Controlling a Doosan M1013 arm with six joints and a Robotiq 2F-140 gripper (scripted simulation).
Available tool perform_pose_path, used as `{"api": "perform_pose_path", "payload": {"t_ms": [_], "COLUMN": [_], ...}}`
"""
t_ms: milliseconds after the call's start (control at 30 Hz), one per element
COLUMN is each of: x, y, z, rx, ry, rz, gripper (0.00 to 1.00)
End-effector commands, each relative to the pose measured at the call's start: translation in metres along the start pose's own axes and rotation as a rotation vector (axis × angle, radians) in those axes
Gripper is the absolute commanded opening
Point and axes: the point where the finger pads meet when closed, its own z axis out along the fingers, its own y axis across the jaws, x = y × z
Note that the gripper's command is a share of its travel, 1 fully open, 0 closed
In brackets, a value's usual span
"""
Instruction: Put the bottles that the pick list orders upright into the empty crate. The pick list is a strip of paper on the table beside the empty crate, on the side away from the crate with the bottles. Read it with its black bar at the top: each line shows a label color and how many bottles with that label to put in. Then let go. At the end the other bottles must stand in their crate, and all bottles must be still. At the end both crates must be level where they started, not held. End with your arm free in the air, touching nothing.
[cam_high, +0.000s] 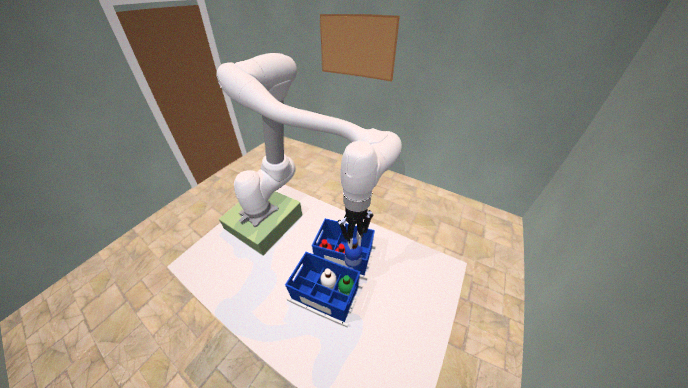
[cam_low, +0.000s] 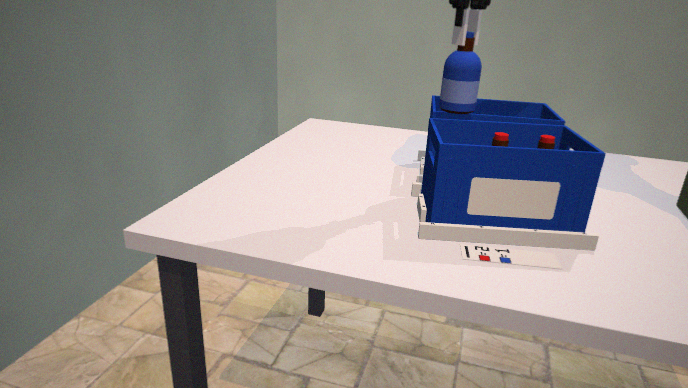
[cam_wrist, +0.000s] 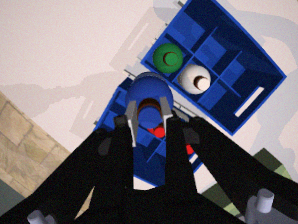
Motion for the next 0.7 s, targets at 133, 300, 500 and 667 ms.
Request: {"api": "perform_pose_path", "payload": {"t_ms": [133,300,500,667], "x": [-0.009,-0.016,-0.022,-0.029], "y": [-0.009,-0.016,-0.022,-0.029], "z": [0.0,0.0,0.0,0.0], "rx": [0.0,0.0,0.0,0.0], "ry": [0.0,0.0,0.0,0.0], "rz": [0.0,0.0,0.0,0.0], "gripper": [0.0,0.0,0.0,0.0]}}
